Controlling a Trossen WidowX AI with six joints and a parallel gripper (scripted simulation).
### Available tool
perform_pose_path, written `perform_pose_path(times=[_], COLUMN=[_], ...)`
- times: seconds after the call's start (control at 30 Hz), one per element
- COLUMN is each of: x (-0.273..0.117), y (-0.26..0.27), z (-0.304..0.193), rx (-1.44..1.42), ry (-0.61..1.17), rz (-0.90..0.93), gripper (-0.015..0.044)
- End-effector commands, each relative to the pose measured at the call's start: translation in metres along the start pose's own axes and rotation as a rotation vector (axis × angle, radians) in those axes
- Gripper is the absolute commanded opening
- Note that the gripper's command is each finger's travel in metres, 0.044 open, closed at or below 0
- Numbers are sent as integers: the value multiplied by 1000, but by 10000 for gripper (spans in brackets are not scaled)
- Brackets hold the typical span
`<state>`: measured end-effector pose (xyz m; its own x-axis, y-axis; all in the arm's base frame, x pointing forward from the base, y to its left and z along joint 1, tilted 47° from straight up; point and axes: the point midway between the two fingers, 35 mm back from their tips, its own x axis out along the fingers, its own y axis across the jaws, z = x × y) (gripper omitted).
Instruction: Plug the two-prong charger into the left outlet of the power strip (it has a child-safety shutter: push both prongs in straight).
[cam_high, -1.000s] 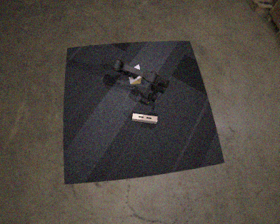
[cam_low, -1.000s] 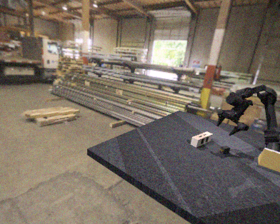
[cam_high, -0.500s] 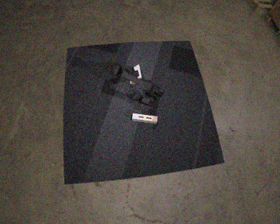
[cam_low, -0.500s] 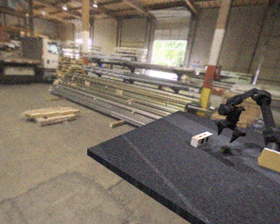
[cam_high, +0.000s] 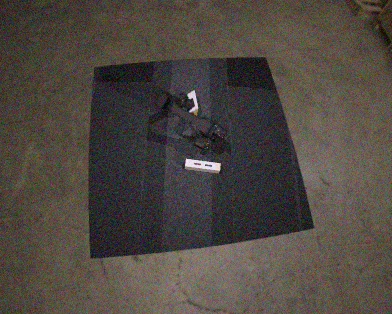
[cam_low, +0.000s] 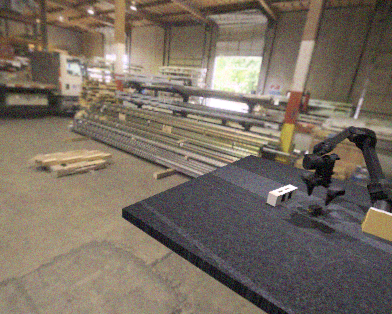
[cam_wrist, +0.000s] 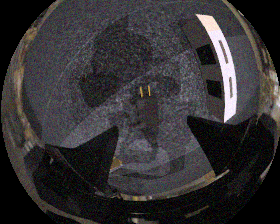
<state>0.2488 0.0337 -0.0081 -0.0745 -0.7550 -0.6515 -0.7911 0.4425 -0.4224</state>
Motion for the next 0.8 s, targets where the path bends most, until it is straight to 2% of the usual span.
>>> perform_pose_path(times=[0.0, 0.77], x=[8, 41], y=[2, 2], z=[-1, 2], rx=[-2, -2], ry=[6, 6], rz=[3, 3], gripper=[440, 440])
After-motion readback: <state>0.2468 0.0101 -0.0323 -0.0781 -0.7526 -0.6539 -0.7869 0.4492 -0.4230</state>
